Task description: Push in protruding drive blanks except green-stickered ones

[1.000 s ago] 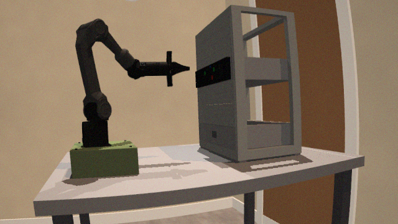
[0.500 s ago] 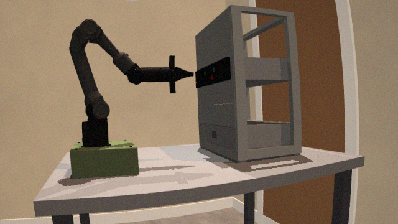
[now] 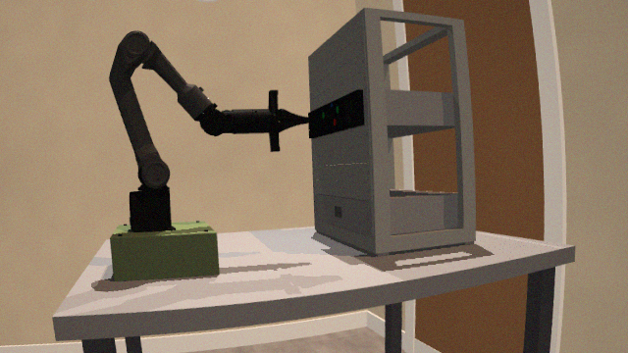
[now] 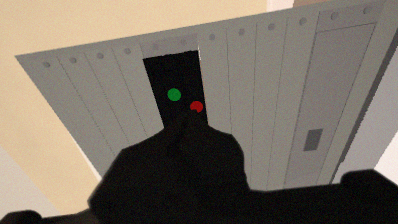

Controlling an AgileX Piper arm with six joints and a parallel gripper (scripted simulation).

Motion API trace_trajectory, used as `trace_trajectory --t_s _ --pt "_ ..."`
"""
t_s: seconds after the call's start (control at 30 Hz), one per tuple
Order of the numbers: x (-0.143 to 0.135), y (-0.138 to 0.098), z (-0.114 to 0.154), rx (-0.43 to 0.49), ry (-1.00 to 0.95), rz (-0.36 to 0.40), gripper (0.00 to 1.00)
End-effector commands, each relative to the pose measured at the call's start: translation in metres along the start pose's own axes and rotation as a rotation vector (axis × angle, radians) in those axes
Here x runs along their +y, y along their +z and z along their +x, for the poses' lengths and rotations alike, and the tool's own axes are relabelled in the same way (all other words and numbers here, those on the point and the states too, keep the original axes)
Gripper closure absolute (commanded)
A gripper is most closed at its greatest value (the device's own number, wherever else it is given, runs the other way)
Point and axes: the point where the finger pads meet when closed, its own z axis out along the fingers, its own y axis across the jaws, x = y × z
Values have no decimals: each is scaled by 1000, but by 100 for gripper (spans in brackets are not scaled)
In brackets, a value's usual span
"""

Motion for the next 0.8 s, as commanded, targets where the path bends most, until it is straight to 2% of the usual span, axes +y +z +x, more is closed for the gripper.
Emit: trace_trajectory --t_s 0.0,0.27,0.4,0.5,0.77 --pt "-1 0 0 1 -1 3 100" --pt "-1 16 0 1 -1 3 100" --pt "-2 50 0 1 -1 3 100" --pt "-2 66 0 1 -1 3 100" --pt "-2 67 0 1 -1 3 100"
